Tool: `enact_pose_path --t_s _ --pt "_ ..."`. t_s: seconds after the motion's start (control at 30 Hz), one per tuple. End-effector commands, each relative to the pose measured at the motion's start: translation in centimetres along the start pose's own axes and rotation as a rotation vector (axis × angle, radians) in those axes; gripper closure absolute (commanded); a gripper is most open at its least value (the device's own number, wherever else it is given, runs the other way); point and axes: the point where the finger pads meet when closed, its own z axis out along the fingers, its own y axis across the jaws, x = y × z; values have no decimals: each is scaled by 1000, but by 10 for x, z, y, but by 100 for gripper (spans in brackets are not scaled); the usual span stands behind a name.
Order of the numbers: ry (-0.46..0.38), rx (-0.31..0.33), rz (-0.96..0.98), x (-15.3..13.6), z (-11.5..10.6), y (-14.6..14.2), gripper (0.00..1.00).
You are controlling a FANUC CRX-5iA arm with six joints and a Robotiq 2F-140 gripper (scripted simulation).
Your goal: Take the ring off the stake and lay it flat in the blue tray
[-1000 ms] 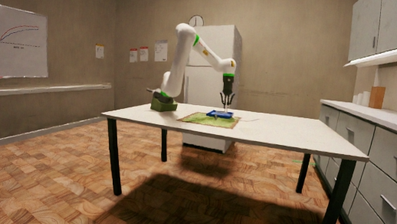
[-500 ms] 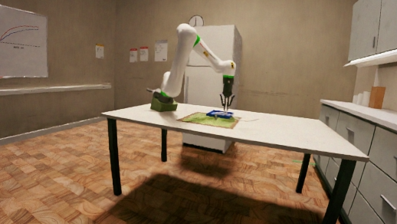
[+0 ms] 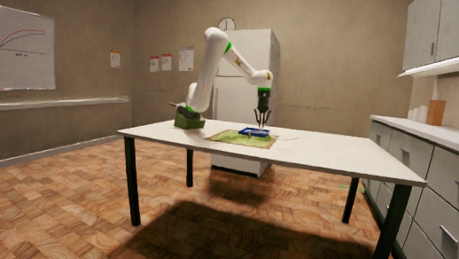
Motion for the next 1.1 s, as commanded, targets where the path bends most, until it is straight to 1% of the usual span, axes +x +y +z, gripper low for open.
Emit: enact_pose_path --t_s 0.0,0.93,0.97,1.07 --pt "0 -2 0 0 -1 1 90" --pt "0 -2 0 0 -1 1 90" --pt "0 -2 0 0 -1 1 76" --pt "0 -2 0 0 -1 1 76"
